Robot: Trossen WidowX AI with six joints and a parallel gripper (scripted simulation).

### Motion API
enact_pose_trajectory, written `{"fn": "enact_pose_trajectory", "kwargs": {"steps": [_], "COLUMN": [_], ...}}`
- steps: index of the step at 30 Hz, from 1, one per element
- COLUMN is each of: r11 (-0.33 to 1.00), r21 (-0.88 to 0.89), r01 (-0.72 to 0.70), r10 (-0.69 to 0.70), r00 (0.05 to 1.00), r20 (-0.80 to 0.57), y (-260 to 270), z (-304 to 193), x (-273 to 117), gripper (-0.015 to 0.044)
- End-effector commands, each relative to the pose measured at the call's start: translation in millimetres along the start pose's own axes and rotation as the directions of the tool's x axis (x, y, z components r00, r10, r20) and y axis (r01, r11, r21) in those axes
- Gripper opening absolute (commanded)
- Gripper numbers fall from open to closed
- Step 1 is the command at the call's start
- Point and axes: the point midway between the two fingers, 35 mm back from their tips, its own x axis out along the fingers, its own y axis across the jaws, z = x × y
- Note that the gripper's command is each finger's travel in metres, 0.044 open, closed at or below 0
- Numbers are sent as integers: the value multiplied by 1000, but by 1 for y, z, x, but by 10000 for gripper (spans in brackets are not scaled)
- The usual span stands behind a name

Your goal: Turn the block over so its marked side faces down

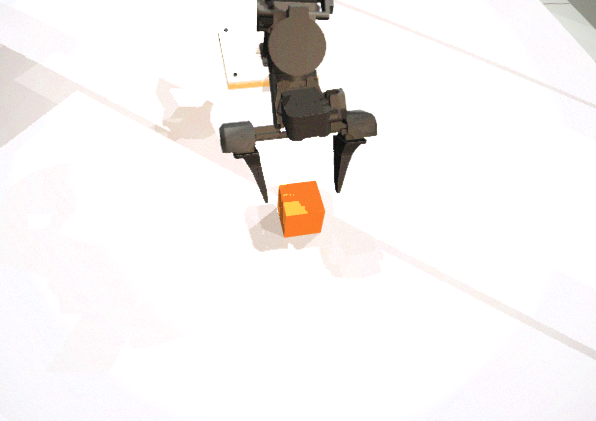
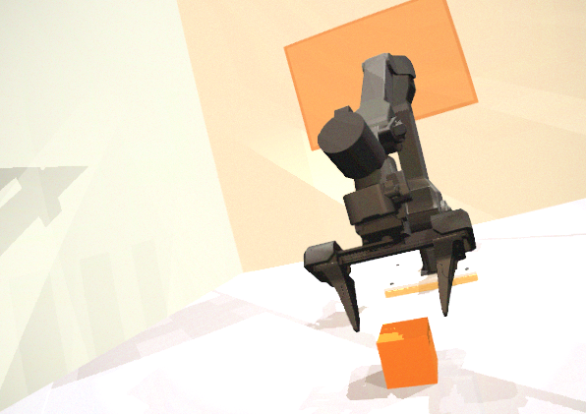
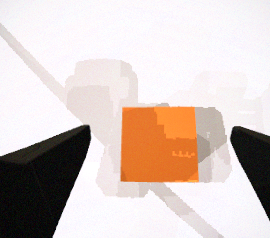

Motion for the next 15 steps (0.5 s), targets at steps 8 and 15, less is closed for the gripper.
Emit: {"fn": "enact_pose_trajectory", "kwargs": {"steps": [8, 15], "r11": [1000, 1000], "r21": [-24, -16], "r01": [11, 8], "r10": [-13, -13], "r00": [993, 953], "r20": [-119, -304], "y": [3, 2], "z": [8, 27], "x": [-47, -45], "gripper": [440, 440]}}
